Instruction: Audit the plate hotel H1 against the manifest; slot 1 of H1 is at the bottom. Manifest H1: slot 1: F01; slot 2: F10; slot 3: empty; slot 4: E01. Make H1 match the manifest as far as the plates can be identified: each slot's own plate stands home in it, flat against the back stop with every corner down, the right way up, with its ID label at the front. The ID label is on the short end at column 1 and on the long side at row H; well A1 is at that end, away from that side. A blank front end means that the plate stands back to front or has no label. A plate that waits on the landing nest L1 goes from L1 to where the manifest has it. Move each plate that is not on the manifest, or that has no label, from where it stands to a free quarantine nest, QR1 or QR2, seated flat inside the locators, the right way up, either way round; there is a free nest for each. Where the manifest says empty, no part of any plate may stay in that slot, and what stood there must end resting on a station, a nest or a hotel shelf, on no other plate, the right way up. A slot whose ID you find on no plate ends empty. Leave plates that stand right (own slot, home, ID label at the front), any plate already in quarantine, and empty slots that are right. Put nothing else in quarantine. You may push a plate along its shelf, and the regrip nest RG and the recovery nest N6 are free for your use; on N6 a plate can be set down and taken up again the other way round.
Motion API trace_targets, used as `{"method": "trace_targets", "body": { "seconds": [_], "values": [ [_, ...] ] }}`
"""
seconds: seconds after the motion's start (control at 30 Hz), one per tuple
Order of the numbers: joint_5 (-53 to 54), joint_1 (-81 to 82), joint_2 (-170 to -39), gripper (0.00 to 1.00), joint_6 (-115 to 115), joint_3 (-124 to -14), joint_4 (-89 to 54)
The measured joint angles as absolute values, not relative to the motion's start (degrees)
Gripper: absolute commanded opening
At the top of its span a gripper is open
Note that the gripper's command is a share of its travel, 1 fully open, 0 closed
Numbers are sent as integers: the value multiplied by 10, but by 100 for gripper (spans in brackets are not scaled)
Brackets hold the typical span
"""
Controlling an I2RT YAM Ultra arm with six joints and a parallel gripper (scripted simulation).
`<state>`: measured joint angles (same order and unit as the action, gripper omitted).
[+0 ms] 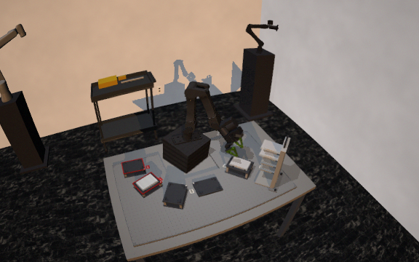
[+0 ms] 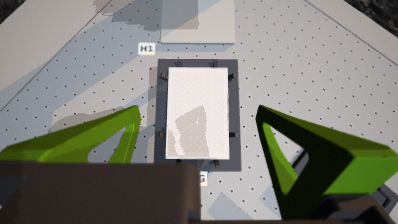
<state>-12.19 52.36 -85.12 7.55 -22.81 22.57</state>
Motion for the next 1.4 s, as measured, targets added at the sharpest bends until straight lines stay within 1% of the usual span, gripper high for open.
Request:
{"method": "trace_targets", "body": {
  "seconds": [0.17, 0.43, 0.6, 0.93, 1.4],
  "values": [
    [-121, 522, -859, 100, 76, -226, 236],
    [-119, 519, -946, 100, 74, -209, 303],
    [-118, 518, -968, 100, 73, -208, 339],
    [-118, 518, -976, 100, 72, -207, 369],
    [-120, 524, -1003, 100, 74, -177, 414]
  ]
}}
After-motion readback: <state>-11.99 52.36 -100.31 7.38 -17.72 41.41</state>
